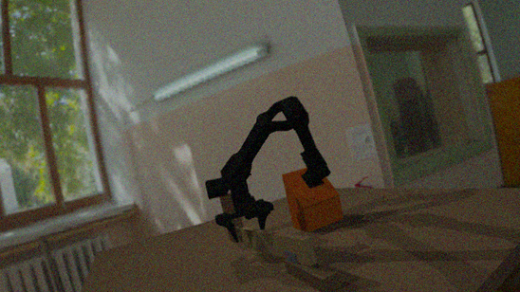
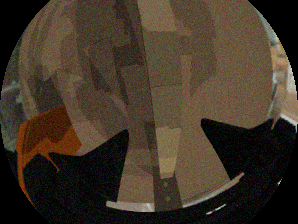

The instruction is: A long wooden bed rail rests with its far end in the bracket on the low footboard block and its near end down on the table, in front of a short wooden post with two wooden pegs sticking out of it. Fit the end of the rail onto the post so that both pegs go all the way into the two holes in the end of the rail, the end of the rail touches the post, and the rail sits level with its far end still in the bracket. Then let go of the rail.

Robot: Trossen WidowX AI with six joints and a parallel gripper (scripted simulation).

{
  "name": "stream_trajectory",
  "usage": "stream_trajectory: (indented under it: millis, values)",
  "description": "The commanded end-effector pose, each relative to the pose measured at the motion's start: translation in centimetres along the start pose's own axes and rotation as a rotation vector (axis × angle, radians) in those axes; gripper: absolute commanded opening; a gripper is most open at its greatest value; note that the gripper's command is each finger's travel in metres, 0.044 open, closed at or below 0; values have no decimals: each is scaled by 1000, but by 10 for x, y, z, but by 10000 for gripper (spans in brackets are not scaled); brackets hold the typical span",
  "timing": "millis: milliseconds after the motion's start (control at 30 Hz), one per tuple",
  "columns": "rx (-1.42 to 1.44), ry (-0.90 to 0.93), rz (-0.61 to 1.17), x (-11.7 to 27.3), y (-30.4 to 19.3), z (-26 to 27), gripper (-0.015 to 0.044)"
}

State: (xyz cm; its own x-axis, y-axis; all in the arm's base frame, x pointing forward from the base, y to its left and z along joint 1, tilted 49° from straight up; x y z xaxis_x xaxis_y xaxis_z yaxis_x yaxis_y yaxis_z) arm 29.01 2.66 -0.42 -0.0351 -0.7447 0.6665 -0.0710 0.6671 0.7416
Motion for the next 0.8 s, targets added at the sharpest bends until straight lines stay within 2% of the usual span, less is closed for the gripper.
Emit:
stream_trajectory:
  millis: [0,300,767]
  values:
    - [-6,6,-6,-8,1,2,440]
    - [-6,7,-9,-19,2,4,440]
    - [-6,7,-9,-19,2,4,72]
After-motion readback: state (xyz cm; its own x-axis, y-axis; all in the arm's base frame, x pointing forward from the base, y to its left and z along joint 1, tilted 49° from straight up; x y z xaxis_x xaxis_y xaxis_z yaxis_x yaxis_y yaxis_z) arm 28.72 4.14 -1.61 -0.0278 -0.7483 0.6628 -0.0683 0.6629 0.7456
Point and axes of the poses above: the point midway between the two fingers, 35 mm back from their tips, its own x axis back along the fingers, its own z axis across the jaws, y = z × x, the point moved 6 cm from there along x, back along the fingers, and after that the axes turned 3 degrees about x, right-handed, at the moved point
